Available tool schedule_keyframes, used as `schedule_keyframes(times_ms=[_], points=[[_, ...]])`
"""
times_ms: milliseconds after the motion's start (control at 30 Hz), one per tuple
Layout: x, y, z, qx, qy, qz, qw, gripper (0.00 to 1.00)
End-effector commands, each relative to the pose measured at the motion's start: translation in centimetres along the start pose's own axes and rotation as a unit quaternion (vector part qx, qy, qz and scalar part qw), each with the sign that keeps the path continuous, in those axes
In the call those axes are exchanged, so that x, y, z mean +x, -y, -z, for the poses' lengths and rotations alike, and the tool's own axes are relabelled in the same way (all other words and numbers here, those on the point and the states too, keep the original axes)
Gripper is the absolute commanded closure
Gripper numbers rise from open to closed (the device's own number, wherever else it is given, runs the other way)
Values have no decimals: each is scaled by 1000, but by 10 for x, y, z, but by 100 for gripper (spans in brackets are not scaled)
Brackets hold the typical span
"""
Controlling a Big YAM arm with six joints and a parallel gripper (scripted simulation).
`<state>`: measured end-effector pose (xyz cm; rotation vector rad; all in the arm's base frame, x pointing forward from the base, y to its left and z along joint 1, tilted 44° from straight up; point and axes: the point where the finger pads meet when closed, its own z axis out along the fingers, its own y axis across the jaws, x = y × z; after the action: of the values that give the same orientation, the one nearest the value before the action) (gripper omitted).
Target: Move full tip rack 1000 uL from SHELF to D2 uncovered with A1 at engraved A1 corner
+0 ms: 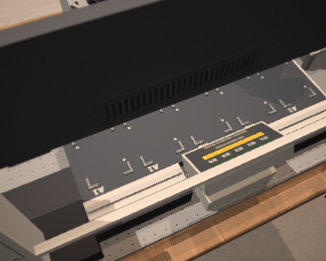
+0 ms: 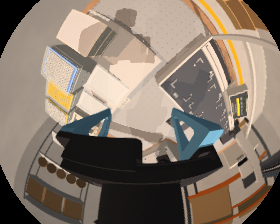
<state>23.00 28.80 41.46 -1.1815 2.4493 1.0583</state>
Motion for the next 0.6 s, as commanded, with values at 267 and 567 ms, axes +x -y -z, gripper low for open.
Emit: schedule_keyframes(times_ms=[267,567], points=[[40,37,9,5,10,-126,992,0],[67,58,10,5,12,-193,981,0]])
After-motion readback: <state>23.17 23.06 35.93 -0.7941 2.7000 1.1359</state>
